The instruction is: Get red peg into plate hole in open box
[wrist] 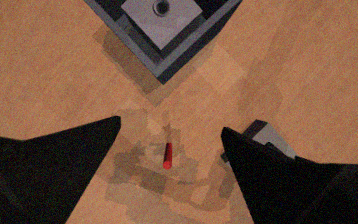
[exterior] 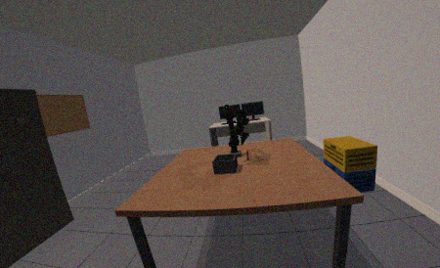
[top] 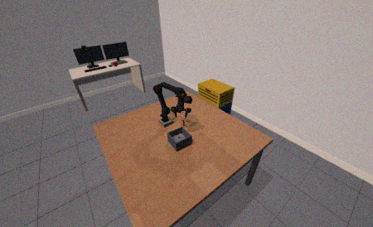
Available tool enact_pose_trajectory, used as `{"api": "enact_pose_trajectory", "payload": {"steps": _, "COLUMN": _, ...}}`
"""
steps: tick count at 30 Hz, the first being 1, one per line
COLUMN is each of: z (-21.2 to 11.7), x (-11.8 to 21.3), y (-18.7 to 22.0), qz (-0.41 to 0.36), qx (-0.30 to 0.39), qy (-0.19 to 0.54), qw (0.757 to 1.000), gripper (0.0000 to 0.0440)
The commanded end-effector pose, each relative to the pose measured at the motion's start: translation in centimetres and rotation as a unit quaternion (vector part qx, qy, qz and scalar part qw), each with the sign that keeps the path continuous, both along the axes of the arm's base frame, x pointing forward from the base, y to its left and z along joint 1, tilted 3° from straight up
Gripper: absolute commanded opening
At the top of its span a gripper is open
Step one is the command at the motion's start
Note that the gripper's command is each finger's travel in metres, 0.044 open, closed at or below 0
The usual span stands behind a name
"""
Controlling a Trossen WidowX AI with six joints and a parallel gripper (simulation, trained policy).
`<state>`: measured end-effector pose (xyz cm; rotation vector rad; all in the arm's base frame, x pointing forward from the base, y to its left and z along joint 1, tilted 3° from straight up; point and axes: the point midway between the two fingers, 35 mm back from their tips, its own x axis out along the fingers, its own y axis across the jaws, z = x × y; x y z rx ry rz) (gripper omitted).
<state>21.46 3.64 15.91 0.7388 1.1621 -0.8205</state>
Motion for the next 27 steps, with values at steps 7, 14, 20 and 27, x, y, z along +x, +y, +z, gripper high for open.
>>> {"api": "enact_pose_trajectory", "payload": {"steps": 7, "z": -4.1, "x": -1.5, "y": 3.4, "qz": 0.003, "qx": 0.017, "qy": 0.038, "qw": 0.999, "gripper": 0.0440}}
{"api": "enact_pose_trajectory", "payload": {"steps": 14, "z": -7.6, "x": -1.7, "y": 5.0, "qz": 0.008, "qx": 0.030, "qy": 0.038, "qw": 0.999, "gripper": 0.0440}}
{"api": "enact_pose_trajectory", "payload": {"steps": 20, "z": -10.4, "x": -1.7, "y": 5.9, "qz": 0.009, "qx": 0.044, "qy": 0.026, "qw": 0.999, "gripper": 0.0440}}
{"api": "enact_pose_trajectory", "payload": {"steps": 27, "z": -12.5, "x": -2.0, "y": 6.4, "qz": 0.000, "qx": 0.058, "qy": 0.024, "qw": 0.998, "gripper": 0.0371}}
